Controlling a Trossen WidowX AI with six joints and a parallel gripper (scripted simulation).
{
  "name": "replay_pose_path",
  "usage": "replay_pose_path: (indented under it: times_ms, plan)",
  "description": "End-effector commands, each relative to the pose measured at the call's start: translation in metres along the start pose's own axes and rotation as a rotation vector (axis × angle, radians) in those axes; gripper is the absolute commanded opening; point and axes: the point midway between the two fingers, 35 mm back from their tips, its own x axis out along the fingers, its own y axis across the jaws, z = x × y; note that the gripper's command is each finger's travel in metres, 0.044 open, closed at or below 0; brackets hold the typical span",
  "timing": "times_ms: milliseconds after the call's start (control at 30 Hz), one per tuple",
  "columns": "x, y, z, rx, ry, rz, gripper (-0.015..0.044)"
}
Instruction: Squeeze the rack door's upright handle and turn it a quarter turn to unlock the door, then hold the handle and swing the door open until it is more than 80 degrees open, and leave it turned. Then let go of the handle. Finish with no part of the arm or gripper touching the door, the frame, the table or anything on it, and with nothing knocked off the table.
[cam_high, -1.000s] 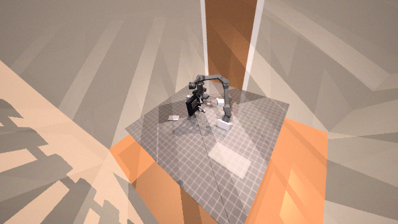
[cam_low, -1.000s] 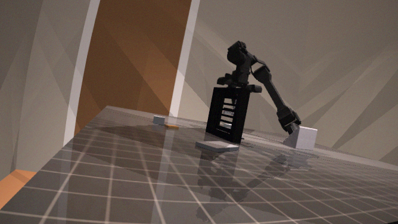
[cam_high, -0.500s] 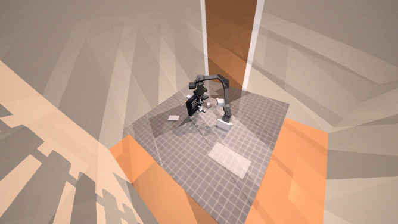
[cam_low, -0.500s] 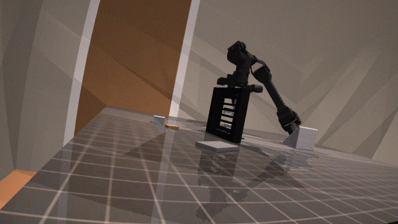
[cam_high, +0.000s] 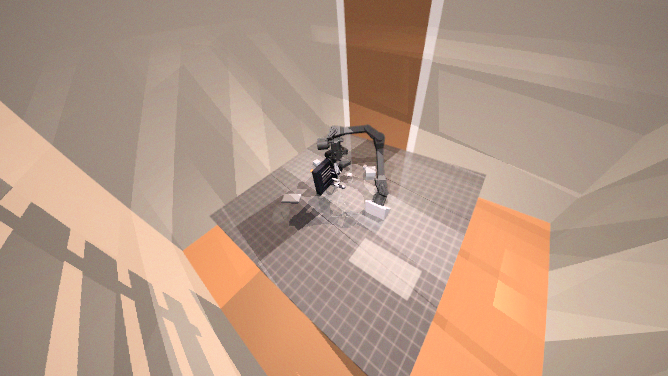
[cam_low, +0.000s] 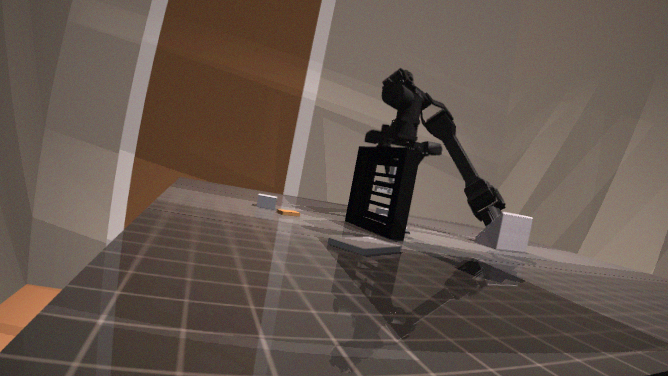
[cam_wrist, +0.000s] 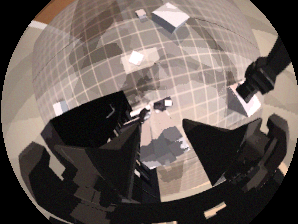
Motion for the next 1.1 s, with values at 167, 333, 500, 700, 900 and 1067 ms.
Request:
replay_pose_path:
  times_ms: [167, 333, 500, 700, 900, 1067]
  plan:
    - [0.0004, 0.0035, -0.001, -0.341, 0.0, 0.015, 0.0285]
    - [0.0004, 0.0035, -0.001, -0.588, -0.002, 0.015, 0.0285]
    - [0.0004, 0.0035, -0.001, -0.836, -0.004, 0.015, 0.0285]
    - [0.0004, 0.0035, -0.001, -1.133, -0.006, 0.014, 0.0285]
    - [0.0004, 0.0035, -0.001, -1.43, -0.008, 0.014, 0.0285]
    - [0.0004, 0.0035, -0.001, -1.678, -0.01, 0.013, 0.0285]
